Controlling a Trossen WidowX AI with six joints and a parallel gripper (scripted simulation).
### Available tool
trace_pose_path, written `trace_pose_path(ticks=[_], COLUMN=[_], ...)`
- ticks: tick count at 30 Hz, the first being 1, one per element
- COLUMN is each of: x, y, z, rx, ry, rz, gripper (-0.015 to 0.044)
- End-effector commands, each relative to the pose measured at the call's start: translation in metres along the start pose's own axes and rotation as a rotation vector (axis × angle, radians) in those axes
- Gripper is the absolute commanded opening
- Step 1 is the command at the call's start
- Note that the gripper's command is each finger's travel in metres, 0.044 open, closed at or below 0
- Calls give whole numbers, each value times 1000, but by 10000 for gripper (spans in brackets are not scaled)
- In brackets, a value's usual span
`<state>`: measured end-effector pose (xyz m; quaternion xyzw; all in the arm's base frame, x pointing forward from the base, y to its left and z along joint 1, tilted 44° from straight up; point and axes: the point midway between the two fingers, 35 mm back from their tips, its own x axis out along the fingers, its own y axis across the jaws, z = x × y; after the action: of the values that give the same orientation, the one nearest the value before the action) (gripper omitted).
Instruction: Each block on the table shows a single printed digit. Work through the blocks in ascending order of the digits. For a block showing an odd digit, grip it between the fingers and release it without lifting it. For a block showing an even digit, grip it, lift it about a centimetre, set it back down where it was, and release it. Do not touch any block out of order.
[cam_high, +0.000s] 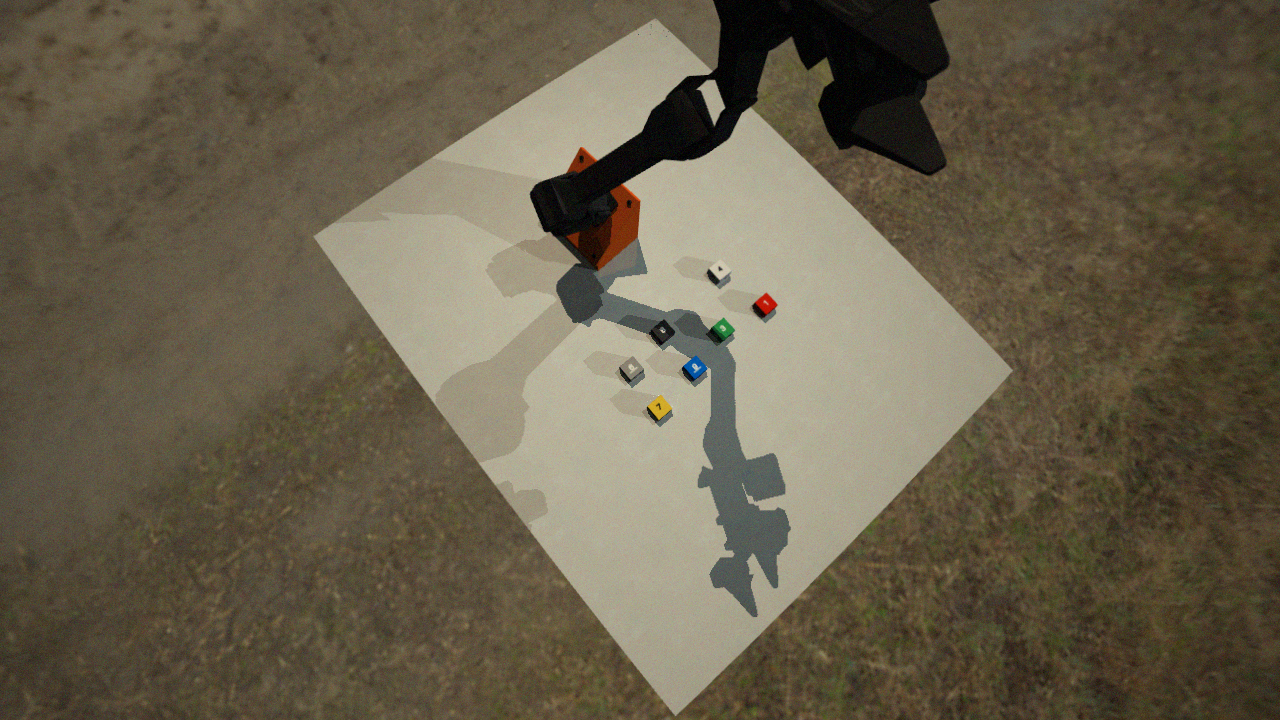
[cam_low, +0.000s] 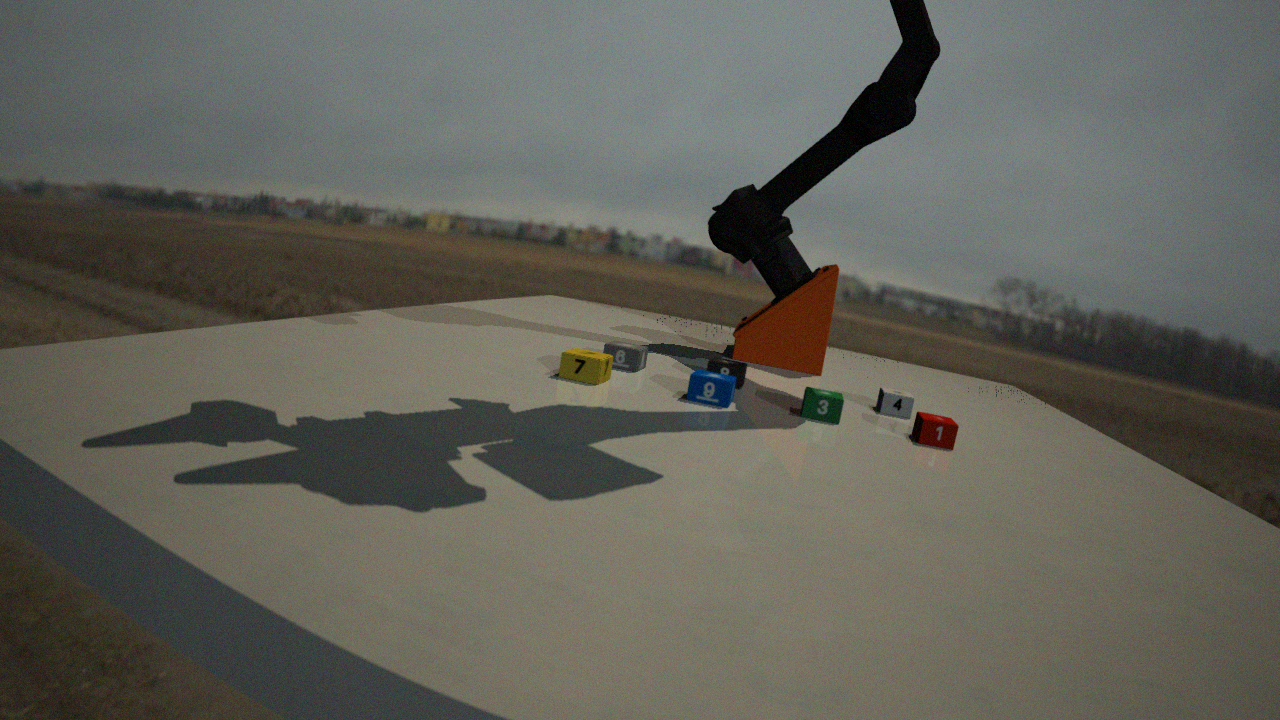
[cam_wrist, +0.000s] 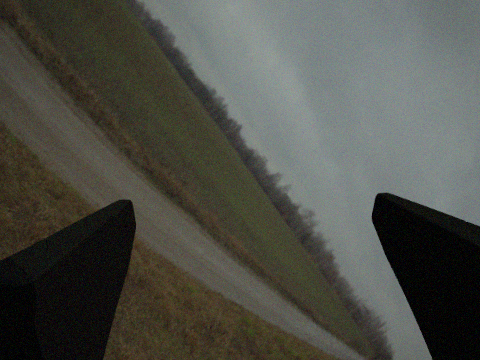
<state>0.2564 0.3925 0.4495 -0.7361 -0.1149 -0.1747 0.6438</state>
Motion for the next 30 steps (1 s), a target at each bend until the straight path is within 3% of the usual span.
trace_pose_path(ticks=[1, 4, 10, 17, 24, 30], x=[-1, -16, -46, -82, -93, -83], y=[-4, -56, -116, -185, -205, -182], z=[-4, -52, -94, -192, -304, -398], rx=[13, 188, 403, 770, 1122, 1411], ry=[4, 18, -23, -36, 28, 155], rz=[-1, -53, -168, -321, -408, -418], gripper=[400, 400, 400, 400, 400, 400])
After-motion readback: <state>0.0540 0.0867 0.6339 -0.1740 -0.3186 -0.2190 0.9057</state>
